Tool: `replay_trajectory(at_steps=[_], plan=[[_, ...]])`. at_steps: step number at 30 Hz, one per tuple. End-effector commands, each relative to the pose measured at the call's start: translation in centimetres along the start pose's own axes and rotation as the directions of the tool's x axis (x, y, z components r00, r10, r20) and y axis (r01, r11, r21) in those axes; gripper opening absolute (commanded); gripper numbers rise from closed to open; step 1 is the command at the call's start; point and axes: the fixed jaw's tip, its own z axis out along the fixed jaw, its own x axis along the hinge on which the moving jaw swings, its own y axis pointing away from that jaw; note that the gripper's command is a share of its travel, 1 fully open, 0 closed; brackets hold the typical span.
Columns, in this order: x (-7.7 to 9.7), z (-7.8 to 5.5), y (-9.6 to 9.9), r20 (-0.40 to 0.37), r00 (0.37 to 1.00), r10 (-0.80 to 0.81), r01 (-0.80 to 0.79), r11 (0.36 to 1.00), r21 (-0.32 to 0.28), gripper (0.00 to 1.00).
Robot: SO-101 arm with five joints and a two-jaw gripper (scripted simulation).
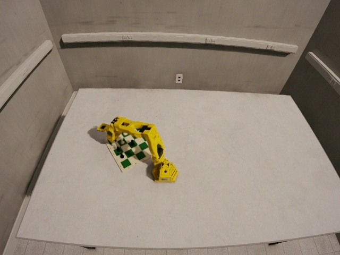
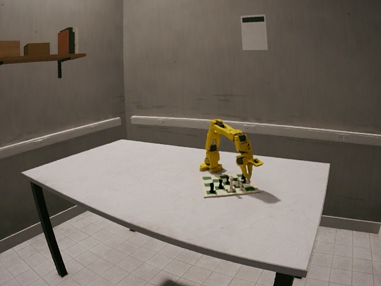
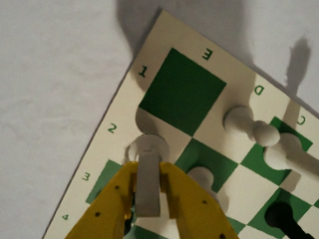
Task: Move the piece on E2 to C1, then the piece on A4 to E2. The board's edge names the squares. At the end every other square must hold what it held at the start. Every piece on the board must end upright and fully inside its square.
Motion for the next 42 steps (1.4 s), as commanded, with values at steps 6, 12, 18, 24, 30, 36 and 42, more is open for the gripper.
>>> replay_trajectory(at_steps=[6,12,18,24,30,36,42], plan=[[0.4,0.7,0.2,-0.015,1.000,-0.010,0.010,1.000,-0.004,0.00],[0.4,0.8,0.2,-0.015,1.000,-0.010,0.010,1.000,-0.004,0.00],[1.3,1.7,0.2,-0.016,1.000,-0.011,0.011,1.000,-0.004,0.00],[1.4,1.7,0.2,-0.016,1.000,-0.011,0.011,1.000,-0.004,0.00],[1.3,1.7,0.2,-0.016,1.000,-0.010,0.010,1.000,-0.004,0.00],[1.3,1.6,0.2,-0.016,1.000,-0.010,0.010,1.000,-0.004,0.00],[1.3,1.6,0.2,-0.016,1.000,-0.010,0.010,1.000,-0.004,0.00]])
